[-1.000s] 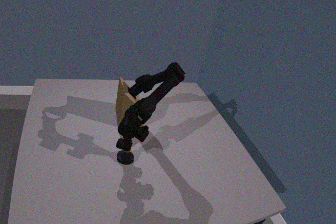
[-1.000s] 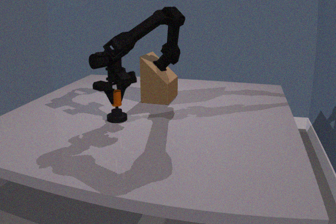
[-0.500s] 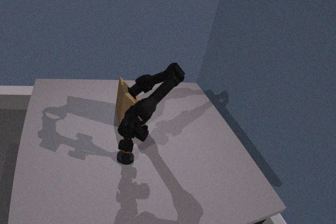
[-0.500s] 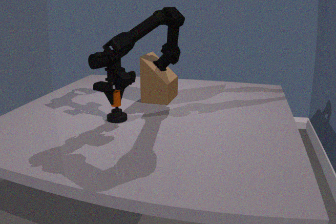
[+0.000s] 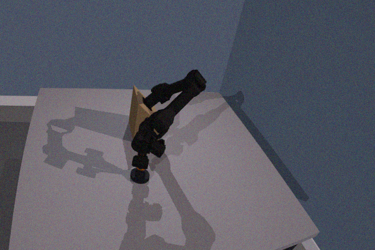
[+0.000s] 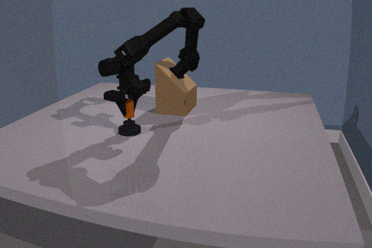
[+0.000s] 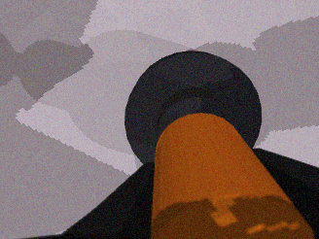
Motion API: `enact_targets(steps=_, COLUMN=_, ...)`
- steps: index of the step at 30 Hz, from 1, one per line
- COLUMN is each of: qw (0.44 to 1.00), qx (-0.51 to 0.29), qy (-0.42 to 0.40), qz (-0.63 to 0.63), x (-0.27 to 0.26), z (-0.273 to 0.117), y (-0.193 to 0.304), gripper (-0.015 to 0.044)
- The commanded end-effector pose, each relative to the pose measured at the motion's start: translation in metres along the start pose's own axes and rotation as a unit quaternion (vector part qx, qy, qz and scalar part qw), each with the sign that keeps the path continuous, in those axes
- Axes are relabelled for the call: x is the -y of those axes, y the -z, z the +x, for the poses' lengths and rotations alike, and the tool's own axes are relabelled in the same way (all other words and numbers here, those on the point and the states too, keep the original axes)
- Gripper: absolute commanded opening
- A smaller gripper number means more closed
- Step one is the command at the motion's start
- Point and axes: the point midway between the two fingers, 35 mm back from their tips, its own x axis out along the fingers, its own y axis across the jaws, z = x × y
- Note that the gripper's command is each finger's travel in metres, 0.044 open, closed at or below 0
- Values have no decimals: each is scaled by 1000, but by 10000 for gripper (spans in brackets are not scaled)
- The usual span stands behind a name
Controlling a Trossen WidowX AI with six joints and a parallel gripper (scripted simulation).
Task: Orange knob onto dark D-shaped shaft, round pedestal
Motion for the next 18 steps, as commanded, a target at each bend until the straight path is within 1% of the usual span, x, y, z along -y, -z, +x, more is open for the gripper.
enact_targets(steps=1, qw=1000, qx=1, qy=2, qz=-2, x=0, z=1, y=-1, gripper=0)
enact_targets(steps=18, qw=1000, qx=1, qy=2, qz=-7, x=2, z=-4, y=-1, gripper=0)
